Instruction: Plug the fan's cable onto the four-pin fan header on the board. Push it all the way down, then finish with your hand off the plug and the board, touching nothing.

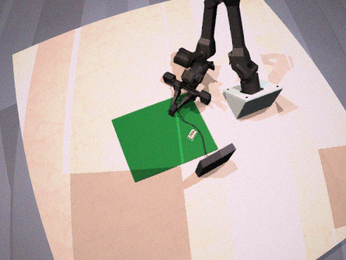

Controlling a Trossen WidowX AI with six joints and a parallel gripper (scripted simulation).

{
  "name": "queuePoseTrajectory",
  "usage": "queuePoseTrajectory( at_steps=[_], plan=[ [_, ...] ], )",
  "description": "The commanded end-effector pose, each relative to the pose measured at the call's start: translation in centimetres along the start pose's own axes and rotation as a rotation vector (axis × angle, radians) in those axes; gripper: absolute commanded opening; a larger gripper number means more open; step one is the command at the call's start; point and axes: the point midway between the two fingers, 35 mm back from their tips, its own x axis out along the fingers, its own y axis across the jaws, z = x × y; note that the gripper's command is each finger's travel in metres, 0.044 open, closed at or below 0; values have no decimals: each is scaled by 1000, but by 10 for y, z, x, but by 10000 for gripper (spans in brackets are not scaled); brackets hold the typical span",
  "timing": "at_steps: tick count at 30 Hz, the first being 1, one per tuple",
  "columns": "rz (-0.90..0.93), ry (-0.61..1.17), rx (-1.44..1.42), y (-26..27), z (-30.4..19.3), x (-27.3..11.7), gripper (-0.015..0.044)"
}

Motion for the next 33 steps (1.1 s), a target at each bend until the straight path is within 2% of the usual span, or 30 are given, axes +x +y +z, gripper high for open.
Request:
queuePoseTrajectory(
  at_steps=[1,6,11,12,33],
  plan=[
    [1,1,3,0,0,0,0],
    [1,1,3,0,0,0,0],
    [0,0,0,0,0,0,131],
    [0,0,0,0,0,0,140],
    [0,0,0,0,0,0,140]
  ],
)
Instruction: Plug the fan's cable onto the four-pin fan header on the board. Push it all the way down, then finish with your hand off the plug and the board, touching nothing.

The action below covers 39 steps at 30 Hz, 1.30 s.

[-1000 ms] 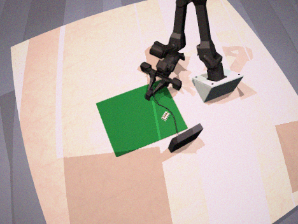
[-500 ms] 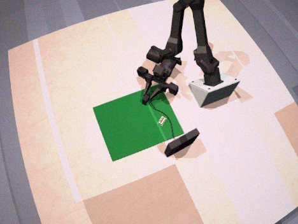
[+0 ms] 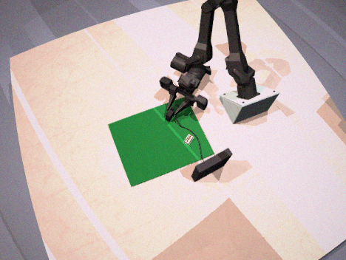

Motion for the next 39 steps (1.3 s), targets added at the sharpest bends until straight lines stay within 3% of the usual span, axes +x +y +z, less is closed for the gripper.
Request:
queuePoseTrajectory(
  at_steps=[1,39],
  plan=[
    [0,0,0,0,0,0,140],
    [11,8,-4,-1,30,-87,140]
  ],
)
